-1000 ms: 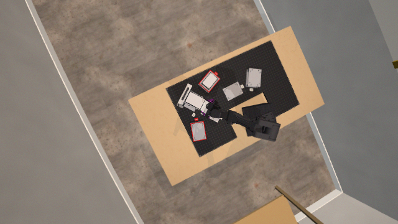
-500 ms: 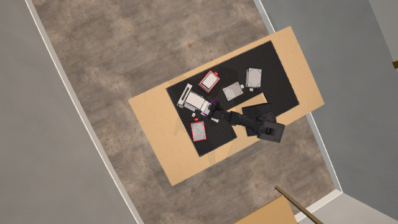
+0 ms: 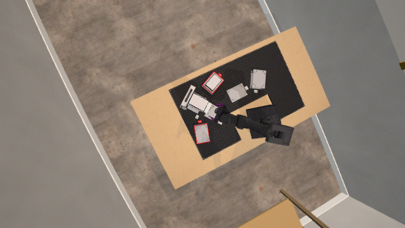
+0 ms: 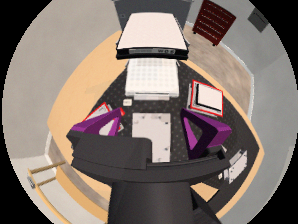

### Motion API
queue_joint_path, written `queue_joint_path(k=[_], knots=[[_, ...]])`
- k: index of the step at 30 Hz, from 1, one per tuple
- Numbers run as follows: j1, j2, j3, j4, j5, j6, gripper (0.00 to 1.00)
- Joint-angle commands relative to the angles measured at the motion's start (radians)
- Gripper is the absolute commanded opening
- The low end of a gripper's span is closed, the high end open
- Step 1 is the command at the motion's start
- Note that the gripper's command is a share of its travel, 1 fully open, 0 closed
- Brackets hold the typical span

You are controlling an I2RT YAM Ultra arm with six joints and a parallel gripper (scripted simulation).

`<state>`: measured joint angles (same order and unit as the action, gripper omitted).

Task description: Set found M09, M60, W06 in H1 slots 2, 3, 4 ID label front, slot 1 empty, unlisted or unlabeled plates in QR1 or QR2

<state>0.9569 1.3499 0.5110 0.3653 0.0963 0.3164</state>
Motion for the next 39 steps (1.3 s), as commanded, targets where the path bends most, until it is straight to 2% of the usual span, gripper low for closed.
queue_joint_path(k=[1,32,33,39], knots=[[0.002,-0.018,-0.009,0.005,0.013,0.003,1.00],[0.073,-0.184,-0.167,-0.009,0.076,0.035,1.00],[0.077,-0.171,-0.175,0.012,0.079,0.037,0.00],[0.078,-0.167,-0.177,0.018,0.080,0.038,0.00]])
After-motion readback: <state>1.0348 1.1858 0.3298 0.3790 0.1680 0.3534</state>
